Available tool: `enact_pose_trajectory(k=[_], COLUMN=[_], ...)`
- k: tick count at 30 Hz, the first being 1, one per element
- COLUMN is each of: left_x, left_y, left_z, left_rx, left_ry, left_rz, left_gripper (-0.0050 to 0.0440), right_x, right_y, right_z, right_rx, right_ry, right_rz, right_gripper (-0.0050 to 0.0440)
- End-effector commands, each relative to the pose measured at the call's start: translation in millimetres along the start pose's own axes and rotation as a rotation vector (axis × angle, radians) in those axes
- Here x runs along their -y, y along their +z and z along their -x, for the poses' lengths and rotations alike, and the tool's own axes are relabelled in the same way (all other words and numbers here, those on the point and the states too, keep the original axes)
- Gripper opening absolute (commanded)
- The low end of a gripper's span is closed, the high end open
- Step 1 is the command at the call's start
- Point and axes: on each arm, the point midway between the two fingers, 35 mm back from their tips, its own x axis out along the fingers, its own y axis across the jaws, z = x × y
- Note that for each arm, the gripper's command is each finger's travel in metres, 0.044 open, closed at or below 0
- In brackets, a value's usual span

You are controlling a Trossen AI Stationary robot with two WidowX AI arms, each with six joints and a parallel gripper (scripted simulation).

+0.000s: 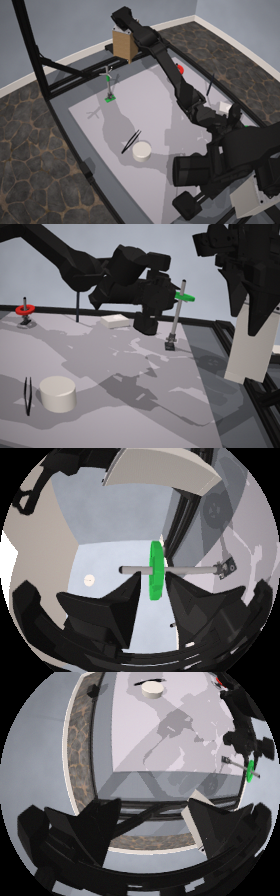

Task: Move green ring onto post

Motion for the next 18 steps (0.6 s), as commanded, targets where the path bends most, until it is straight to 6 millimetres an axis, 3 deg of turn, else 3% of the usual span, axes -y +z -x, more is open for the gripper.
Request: enact_pose_trajectory(k=[1,18], left_x=[2.3,2.3], left_y=[-1.1,-1.1], left_z=[-0.7,-0.7], left_rx=[-0.001,-0.001], left_ry=[-0.004,-0.004], left_rz=[-0.006,-0.006], left_gripper=[0.0103,0.0003], right_x=[1.1,1.1], right_y=[0.2,0.2], right_z=[-0.2,-0.2], right_rx=[0.003,0.003], right_ry=[-0.005,-0.005], right_rz=[-0.005,-0.005], right_gripper=[0.0400,0.0400])
